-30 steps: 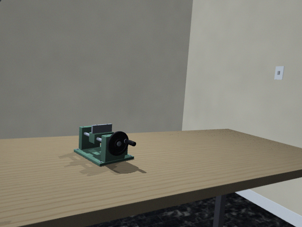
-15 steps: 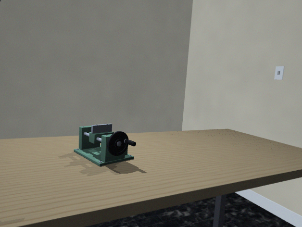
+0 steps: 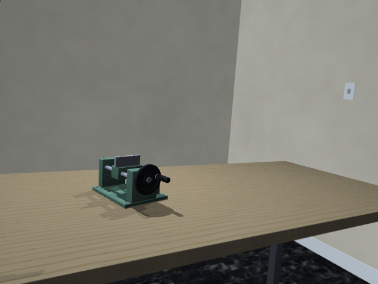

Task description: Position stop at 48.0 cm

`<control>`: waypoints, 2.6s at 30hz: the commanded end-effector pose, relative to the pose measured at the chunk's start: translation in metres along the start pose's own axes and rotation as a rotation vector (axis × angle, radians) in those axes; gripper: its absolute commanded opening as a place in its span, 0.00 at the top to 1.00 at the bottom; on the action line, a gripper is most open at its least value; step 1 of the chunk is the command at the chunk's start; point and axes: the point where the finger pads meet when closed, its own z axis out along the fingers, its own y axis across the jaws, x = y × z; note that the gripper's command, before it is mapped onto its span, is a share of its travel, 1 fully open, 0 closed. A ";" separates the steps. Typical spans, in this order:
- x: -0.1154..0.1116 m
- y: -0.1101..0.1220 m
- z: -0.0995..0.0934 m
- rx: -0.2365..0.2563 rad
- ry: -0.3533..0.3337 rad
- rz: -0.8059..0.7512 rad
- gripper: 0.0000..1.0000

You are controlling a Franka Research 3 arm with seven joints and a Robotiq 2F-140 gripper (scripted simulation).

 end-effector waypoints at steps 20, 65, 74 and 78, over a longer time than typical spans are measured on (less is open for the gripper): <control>-0.074 0.020 0.030 -0.017 -0.172 0.241 0.00; -0.239 0.015 0.056 -0.079 -0.523 0.640 0.00; -0.339 -0.001 0.050 -0.153 -0.742 0.847 0.00; -0.420 -0.018 0.031 -0.238 -0.924 1.005 0.00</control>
